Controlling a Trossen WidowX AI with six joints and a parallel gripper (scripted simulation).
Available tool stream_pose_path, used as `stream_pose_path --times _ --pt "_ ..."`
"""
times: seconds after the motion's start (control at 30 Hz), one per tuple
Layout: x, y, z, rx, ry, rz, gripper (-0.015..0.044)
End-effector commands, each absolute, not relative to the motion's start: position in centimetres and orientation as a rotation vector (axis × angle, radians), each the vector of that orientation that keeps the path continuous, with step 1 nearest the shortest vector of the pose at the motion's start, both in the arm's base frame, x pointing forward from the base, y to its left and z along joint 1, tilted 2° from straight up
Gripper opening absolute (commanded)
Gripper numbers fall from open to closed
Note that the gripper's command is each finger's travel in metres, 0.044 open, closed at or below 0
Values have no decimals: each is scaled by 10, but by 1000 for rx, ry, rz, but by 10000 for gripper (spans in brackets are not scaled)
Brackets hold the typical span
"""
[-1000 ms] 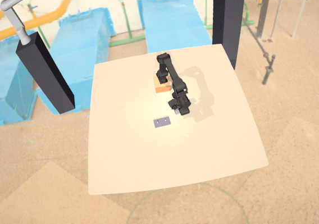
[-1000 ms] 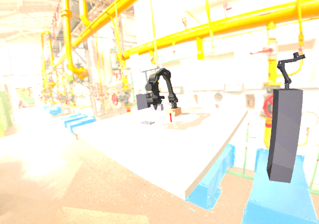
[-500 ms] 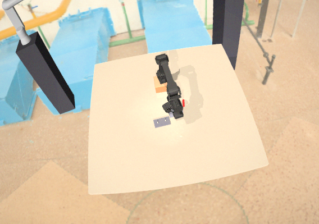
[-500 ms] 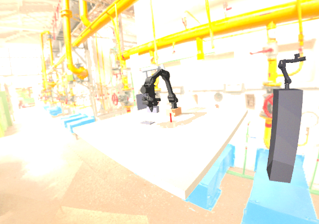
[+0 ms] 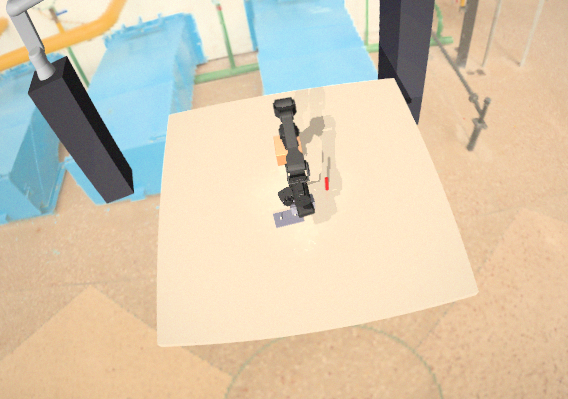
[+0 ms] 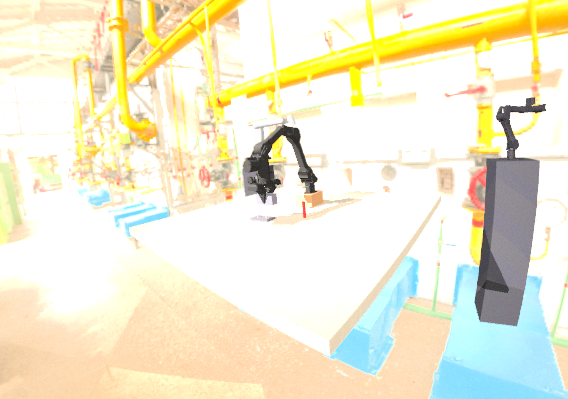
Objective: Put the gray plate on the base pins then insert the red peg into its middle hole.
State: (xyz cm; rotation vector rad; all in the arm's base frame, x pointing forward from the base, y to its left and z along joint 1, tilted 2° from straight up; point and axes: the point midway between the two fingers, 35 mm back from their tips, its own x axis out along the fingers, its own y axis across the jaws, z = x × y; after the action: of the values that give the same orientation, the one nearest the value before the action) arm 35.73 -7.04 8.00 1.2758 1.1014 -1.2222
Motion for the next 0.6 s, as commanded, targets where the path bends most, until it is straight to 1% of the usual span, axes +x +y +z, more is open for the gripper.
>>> stream_pose_path --times 0.0,0.57 --pt "352 -83 70 1281 1108 -1230 0" --pt "332 -128 46 1301 1089 -1255 0"
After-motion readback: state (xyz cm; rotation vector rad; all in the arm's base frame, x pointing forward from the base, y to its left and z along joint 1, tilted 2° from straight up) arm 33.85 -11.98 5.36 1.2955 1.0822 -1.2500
